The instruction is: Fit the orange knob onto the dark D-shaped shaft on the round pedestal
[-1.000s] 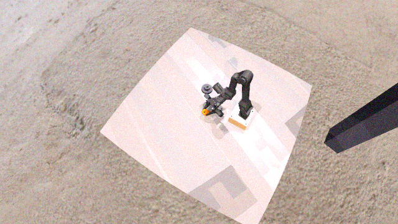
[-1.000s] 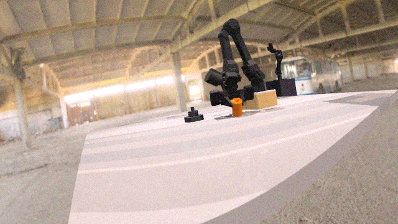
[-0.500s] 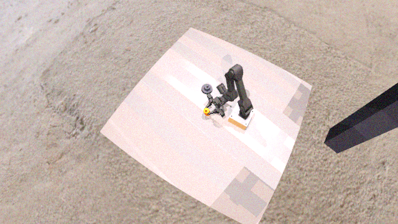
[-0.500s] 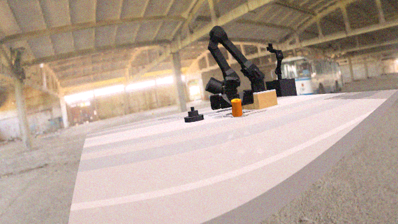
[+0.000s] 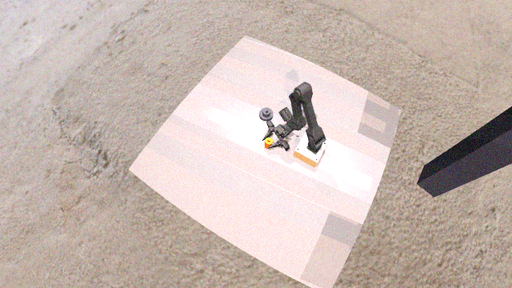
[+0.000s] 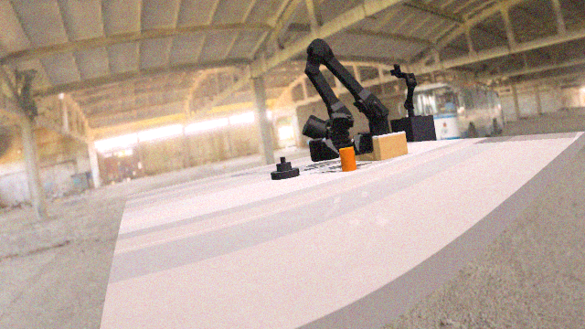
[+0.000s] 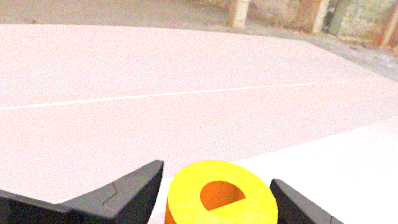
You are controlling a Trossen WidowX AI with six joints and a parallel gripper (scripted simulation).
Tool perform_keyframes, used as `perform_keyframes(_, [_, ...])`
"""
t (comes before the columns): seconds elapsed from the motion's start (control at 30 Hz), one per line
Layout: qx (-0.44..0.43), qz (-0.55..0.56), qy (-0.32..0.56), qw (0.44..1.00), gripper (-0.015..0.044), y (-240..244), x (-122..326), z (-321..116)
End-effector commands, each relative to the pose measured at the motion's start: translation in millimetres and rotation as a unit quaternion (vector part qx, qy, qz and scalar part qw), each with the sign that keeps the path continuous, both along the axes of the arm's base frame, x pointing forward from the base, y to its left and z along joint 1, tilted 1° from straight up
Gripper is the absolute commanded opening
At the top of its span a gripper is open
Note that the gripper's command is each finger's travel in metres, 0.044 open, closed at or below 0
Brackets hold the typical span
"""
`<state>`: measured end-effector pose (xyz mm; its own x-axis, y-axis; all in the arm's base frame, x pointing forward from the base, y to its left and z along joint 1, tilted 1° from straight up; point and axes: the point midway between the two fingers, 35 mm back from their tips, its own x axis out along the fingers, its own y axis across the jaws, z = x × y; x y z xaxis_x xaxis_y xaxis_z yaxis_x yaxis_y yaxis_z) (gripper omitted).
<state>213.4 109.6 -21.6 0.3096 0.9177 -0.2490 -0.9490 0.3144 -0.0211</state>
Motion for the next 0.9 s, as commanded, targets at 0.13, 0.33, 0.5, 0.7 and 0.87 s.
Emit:
perform_keyframes(0.13, [0.002, 0.000, 0.001, 1.000, 0.0260, 0.2, 0.0, 0.5])
perform_keyframes(0.33, [0.002, 0.000, 0.001, 1.000, 0.0260, 0.2, 0.0, 0.5])
perform_keyframes(0.5, [0.002, 0.000, 0.001, 1.000, 0.0260, 0.2, 0.0, 0.5])
perform_keyframes(0.7, [0.002, 0.000, 0.001, 1.000, 0.0391, 0.2, 0.0, 0.5])
perform_keyframes(0.87, [0.002, 0.000, 0.001, 1.000, 0.0440, 0.2, 0.0, 0.5])
